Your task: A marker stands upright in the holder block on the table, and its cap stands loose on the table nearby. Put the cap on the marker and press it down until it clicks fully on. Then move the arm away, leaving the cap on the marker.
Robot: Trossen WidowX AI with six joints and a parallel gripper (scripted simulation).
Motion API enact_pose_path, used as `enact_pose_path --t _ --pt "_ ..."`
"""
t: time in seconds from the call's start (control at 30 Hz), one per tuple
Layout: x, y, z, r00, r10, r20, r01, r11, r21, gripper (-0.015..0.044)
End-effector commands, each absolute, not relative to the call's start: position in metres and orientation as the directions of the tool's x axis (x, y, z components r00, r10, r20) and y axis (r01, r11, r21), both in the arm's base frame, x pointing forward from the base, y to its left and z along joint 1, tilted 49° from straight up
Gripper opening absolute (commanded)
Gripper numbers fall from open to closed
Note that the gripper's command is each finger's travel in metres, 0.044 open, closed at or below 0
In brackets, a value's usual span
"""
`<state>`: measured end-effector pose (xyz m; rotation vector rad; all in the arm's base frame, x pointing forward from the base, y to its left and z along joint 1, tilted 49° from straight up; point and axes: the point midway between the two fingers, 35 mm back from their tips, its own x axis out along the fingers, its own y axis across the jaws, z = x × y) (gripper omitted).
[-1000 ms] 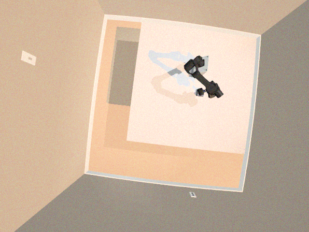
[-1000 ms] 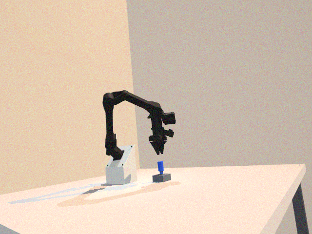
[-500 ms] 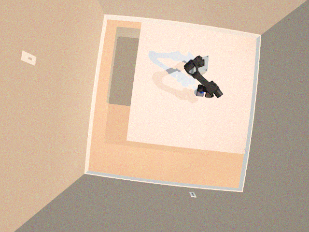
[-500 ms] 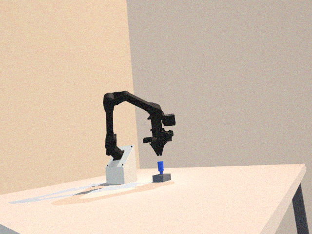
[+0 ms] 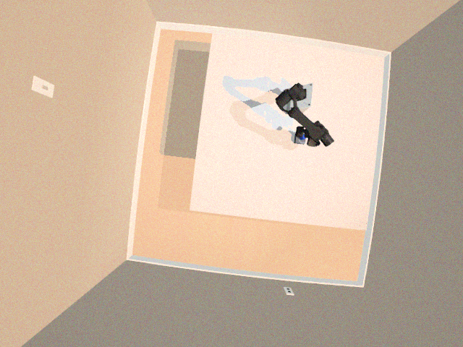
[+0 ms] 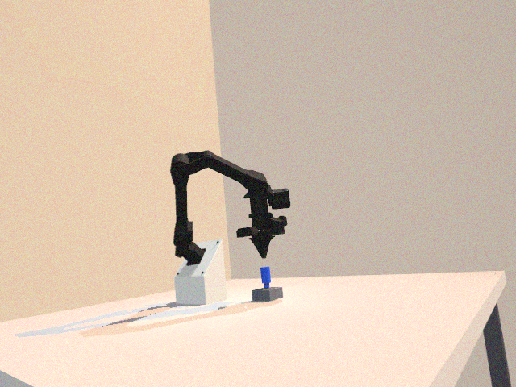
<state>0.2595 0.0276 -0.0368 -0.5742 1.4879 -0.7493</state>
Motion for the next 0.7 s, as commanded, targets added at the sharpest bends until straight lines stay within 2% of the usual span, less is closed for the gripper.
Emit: enact_pose_path --t 0.0,0.67 --pt "0.259 0.024 -0.039 -0.062 -0.748 -0.661 0.088 0.655 -0.75 0.0" --pt "0.257 0.0 -0.06 -0.062 -0.749 -0.66 0.088 0.654 -0.751 0.0"
